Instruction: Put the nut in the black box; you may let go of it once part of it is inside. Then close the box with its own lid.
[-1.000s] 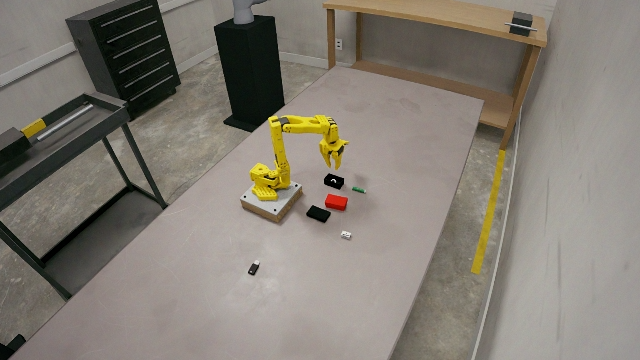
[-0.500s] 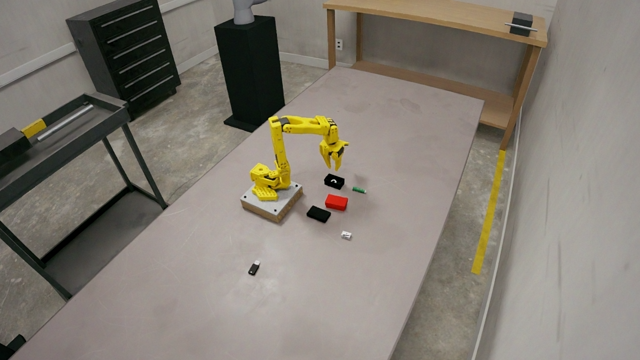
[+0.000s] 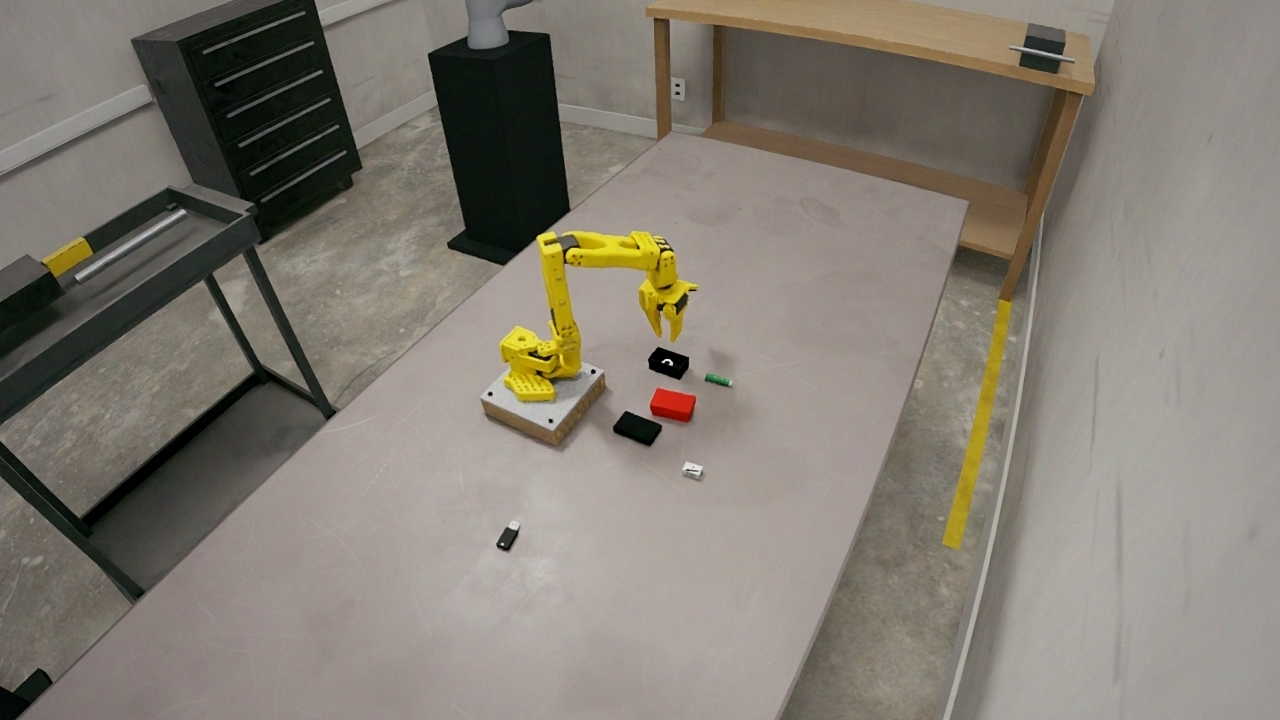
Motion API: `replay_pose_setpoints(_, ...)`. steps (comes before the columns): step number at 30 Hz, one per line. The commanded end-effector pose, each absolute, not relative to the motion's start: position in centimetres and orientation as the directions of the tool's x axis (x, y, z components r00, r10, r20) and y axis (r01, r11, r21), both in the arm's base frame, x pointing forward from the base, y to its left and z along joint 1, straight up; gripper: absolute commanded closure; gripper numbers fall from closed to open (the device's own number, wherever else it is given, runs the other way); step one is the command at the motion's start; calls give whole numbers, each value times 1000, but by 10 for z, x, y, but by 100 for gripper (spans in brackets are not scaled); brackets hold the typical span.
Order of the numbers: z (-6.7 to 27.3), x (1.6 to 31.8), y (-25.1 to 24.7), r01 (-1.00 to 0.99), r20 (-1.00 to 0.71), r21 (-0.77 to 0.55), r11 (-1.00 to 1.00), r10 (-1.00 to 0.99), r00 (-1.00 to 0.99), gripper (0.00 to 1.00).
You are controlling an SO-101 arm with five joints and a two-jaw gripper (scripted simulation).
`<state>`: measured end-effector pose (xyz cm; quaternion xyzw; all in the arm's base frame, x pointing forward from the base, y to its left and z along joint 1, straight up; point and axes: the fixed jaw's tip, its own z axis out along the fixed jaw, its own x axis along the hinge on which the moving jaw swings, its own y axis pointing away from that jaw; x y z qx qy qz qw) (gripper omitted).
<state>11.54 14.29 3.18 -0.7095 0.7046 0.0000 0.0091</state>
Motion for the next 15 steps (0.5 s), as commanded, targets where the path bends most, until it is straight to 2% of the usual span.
replay_pose_setpoints(1, 28, 112, 142, -1000, -2, -2, -7, -1000, 7, 89)
replay_pose_setpoints(15, 26, 110, 140, -1000, -2, -2, -7, -1000, 7, 89)
